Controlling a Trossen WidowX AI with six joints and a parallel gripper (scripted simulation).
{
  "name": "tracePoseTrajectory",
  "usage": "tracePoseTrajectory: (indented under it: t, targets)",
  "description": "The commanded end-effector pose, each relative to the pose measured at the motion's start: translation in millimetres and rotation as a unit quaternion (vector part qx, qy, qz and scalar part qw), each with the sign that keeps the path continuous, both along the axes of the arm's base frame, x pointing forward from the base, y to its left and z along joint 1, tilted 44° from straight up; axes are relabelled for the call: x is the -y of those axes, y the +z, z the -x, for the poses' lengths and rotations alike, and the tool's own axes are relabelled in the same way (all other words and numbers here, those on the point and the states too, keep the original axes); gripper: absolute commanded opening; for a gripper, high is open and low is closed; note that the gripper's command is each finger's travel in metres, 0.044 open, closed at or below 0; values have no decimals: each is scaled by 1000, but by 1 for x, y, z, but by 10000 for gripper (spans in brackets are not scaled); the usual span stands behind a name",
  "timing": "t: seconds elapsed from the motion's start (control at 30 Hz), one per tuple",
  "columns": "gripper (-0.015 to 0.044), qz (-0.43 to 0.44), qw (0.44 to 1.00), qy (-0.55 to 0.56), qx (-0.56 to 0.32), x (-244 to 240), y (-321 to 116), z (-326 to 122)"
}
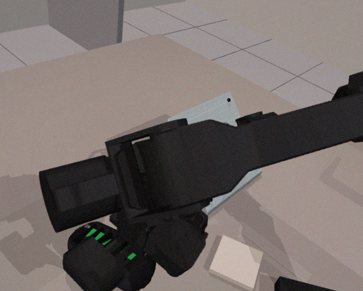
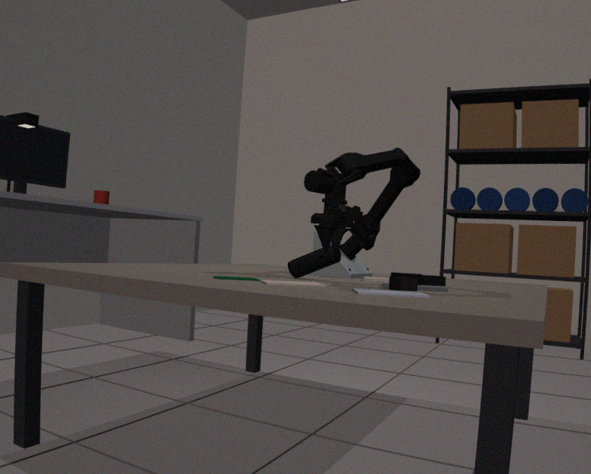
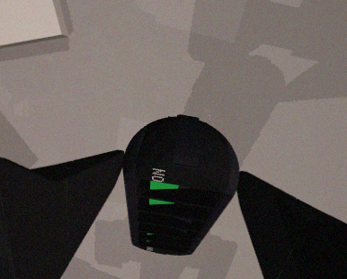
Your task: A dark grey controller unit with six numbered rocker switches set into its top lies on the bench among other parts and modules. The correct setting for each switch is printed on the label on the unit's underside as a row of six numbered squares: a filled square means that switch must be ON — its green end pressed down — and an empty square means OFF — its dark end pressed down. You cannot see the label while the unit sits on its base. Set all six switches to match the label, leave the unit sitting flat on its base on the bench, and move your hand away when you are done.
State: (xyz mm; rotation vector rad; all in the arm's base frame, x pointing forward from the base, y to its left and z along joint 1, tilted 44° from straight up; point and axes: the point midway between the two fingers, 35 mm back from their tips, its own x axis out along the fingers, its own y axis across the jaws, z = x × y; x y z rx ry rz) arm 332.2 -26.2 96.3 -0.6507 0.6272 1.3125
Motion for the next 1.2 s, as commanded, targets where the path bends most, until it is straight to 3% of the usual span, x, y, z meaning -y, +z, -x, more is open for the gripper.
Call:
tracePoseTrajectory:
  t: [0.0, 1.17]
  targets:
    - [336, 0, 1000, -3, 6, 7, 2, -2]
    - [336, -29, 1000, 0, 9, 32, -3, 5]
